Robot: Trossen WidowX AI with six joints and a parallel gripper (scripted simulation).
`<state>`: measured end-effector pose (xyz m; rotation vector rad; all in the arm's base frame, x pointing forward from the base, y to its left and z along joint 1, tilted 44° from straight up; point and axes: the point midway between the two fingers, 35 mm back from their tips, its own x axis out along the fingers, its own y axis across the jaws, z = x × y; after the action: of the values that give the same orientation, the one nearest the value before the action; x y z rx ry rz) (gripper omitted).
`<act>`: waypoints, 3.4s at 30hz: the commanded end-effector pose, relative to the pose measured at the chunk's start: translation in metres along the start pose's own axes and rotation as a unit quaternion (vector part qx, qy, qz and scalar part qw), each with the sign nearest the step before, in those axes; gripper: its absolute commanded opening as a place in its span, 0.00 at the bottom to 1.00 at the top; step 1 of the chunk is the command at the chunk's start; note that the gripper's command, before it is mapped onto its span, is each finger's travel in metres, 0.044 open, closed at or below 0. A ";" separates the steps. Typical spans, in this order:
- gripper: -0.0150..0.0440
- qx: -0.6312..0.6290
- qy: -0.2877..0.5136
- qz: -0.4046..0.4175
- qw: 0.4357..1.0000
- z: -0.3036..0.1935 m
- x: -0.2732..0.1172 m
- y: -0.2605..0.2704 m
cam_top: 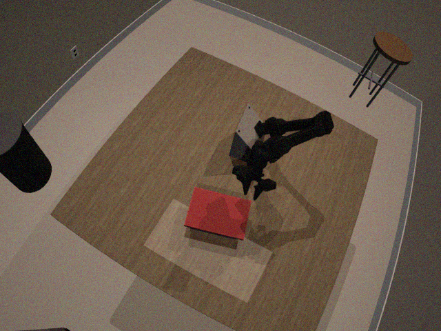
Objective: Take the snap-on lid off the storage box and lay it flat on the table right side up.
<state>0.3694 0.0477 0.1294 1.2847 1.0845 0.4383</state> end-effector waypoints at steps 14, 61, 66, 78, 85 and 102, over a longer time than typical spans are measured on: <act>0.65 0.377 -0.072 0.045 0.922 0.015 -0.047 -0.120; 0.65 0.383 -0.071 0.047 0.920 -0.002 0.041 -0.151; 0.65 0.383 -0.071 0.048 0.920 -0.001 0.049 -0.151; 0.65 0.384 -0.070 0.053 0.919 0.000 0.068 -0.149; 0.49 0.384 -0.070 0.053 0.919 0.000 0.068 -0.148; 0.25 0.382 -0.067 0.054 0.920 -0.001 0.067 -0.146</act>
<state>0.3579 0.0593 -0.0317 2.0355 1.1086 -0.0199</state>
